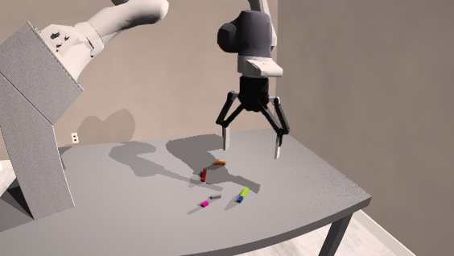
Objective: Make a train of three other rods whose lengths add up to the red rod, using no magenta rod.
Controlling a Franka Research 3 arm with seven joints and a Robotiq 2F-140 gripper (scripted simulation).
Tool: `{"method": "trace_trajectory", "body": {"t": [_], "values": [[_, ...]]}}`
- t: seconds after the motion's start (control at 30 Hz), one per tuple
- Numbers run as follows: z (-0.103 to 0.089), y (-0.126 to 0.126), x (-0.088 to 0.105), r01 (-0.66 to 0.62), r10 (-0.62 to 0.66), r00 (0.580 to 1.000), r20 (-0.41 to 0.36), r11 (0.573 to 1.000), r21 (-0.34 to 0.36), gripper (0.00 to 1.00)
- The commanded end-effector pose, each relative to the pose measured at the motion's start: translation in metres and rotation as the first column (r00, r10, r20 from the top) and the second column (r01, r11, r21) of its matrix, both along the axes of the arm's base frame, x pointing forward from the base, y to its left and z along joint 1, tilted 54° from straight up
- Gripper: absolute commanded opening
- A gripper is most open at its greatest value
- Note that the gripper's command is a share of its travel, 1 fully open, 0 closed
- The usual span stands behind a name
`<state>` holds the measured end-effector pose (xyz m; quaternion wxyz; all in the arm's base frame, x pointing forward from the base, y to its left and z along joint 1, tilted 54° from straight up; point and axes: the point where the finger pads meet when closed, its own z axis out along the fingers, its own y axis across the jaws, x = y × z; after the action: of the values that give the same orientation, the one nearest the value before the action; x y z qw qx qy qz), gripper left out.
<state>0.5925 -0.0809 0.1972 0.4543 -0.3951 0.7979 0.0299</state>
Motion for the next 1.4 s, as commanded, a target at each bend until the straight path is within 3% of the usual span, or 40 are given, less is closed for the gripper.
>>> {"method": "trace_trajectory", "body": {"t": [0.0, 0.37, 1.37], "values": [[0.007, 0.003, -0.010, -0.010, 0.010, 1.000, -0.011, 1.000, 0.022, 1.00], [0.026, -0.011, -0.033, -0.010, 0.010, 1.000, -0.011, 1.000, 0.022, 1.00], [0.026, -0.011, -0.033, -0.010, 0.010, 1.000, -0.011, 1.000, 0.022, 1.00]]}}
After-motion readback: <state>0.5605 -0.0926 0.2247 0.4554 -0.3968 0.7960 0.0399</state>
